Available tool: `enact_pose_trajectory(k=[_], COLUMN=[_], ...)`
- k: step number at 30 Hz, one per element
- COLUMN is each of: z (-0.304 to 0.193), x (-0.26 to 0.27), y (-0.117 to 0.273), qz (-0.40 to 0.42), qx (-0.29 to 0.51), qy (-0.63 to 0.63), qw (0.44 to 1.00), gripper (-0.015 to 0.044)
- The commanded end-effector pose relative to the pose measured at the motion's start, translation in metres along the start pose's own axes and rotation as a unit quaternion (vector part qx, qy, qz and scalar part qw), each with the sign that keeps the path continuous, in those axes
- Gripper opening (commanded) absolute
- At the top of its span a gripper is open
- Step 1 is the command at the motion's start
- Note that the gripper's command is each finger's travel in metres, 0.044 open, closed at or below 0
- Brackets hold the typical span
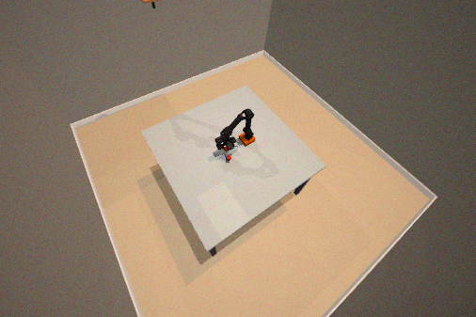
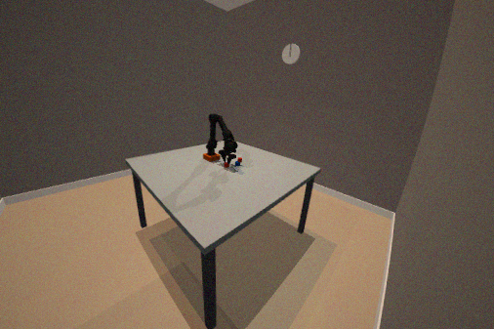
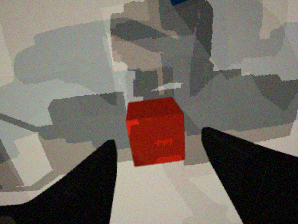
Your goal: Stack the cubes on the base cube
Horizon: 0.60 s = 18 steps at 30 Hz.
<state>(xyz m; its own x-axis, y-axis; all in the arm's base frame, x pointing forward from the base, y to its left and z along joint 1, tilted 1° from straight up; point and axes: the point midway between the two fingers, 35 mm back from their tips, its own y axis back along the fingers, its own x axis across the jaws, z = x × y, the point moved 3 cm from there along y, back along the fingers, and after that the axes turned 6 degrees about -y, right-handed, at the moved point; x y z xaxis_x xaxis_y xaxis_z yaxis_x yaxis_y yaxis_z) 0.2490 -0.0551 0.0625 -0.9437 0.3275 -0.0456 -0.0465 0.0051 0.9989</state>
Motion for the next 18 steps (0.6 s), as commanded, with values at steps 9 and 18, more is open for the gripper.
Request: enact_pose_trajectory(k=[9, 18], z=[0.0001, 0.0001], x=[0.0013, 0.0012], y=[-0.0145, -0.014], qz=[0.001, 0.001], qx=[0.0, 0.0], qy=[0.002, 0.002], qw=[1.0, 1.0], gripper=[0.0239, 0.0105])
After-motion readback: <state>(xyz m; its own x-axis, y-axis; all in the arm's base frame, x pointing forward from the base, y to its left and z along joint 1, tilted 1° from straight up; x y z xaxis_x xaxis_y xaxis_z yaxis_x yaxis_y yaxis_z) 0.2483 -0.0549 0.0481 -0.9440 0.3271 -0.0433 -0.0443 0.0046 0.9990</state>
